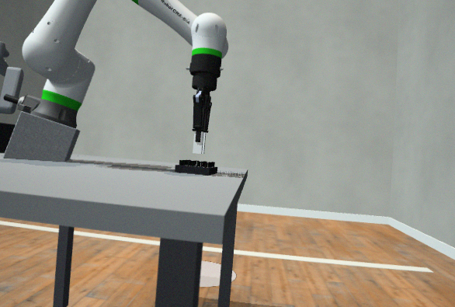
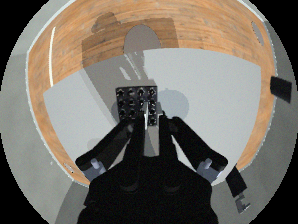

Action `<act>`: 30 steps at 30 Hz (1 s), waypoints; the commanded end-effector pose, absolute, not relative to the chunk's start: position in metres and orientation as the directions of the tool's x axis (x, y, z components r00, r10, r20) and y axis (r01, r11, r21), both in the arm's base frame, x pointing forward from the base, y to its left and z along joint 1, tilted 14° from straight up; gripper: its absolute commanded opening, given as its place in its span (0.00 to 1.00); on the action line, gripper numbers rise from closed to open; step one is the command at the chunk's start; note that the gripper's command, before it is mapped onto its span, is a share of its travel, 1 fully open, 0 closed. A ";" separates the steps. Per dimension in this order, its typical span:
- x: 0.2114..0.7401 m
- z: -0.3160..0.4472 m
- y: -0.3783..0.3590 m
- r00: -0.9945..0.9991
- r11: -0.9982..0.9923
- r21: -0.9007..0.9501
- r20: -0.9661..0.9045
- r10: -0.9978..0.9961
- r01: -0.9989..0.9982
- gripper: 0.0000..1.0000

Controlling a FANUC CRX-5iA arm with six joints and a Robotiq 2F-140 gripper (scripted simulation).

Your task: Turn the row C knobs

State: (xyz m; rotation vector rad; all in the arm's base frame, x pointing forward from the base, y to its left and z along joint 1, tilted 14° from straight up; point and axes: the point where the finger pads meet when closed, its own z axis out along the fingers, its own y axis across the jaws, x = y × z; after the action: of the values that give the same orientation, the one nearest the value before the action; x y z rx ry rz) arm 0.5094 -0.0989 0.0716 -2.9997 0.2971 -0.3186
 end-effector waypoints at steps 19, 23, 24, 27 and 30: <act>0.514 0.055 -0.097 0.959 -0.975 -0.129 0.197 -0.205 -0.182 0.12; 0.514 0.054 -0.097 0.959 -0.975 -0.129 0.197 -0.205 -0.182 0.12; 0.514 0.054 -0.097 0.959 -0.975 -0.129 0.197 -0.205 -0.182 0.12; 0.514 0.054 -0.097 0.959 -0.975 -0.129 0.197 -0.205 -0.182 0.12; 0.514 0.054 -0.097 0.959 -0.975 -0.129 0.197 -0.205 -0.182 0.12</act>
State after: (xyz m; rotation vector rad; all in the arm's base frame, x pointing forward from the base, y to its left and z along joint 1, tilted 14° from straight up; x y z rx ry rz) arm 0.5143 -0.0971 0.0535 -2.9997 0.2971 -0.3187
